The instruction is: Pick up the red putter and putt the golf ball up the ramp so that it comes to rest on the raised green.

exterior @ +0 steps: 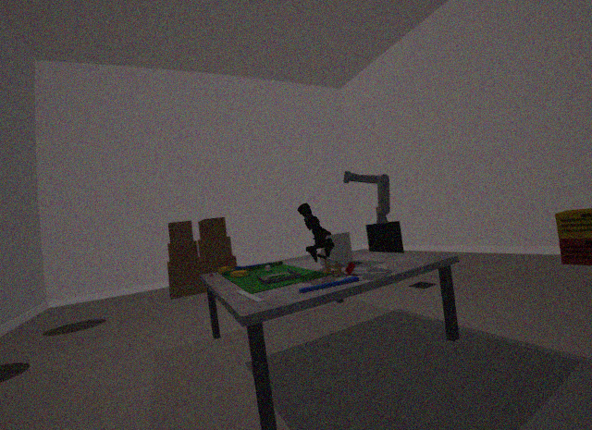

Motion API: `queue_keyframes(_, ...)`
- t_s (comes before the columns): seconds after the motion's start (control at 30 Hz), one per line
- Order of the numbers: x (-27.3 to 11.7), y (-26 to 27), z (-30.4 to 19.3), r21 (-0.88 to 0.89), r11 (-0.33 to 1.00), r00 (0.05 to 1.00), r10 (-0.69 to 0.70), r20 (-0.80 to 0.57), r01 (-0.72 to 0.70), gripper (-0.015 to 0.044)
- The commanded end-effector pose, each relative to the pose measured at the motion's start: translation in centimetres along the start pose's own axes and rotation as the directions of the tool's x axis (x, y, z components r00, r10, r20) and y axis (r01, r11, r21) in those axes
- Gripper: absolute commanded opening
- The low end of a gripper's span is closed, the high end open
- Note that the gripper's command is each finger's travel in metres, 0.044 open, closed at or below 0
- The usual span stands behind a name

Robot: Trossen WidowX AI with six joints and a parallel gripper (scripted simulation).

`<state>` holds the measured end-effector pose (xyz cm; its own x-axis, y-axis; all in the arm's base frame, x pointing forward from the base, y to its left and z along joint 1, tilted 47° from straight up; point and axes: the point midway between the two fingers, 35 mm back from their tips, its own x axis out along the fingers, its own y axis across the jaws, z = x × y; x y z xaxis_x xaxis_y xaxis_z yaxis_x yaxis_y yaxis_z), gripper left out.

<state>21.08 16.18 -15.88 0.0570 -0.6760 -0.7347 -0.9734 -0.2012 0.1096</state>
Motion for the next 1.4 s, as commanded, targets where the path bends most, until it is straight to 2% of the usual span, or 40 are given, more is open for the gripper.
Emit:
queue_keyframes(0.0, 0.8, 0.3, -0.3, -0.009, 1.0, 1.0, 0.007, -0.01, -0.007, 0.044)
queue_keyframes(0.13, 0.8, 0.3, -0.3, -0.009, 1.0, 1.0, 0.007, -0.01, -0.007, 0.044)
queue_keyframes(0.6, 0.5, 0.1, -0.1, -0.001, 1.0, 1.0, 0.004, -0.003, -0.004, 0.0072)
queue_keyframes(0.9, 0.4, 0.1, -0.1, -0.001, 1.0, 1.0, 0.004, -0.003, -0.004, 0.0)
queue_keyframes(0.97, -0.1, 0.0, 0.0, -0.001, 1.0, 1.0, 0.004, -0.002, -0.004, 0.0)
queue_keyframes(1.37, -7.3, -0.2, 0.5, -0.002, 1.0, 1.0, 0.005, 0.002, -0.005, 0.0)
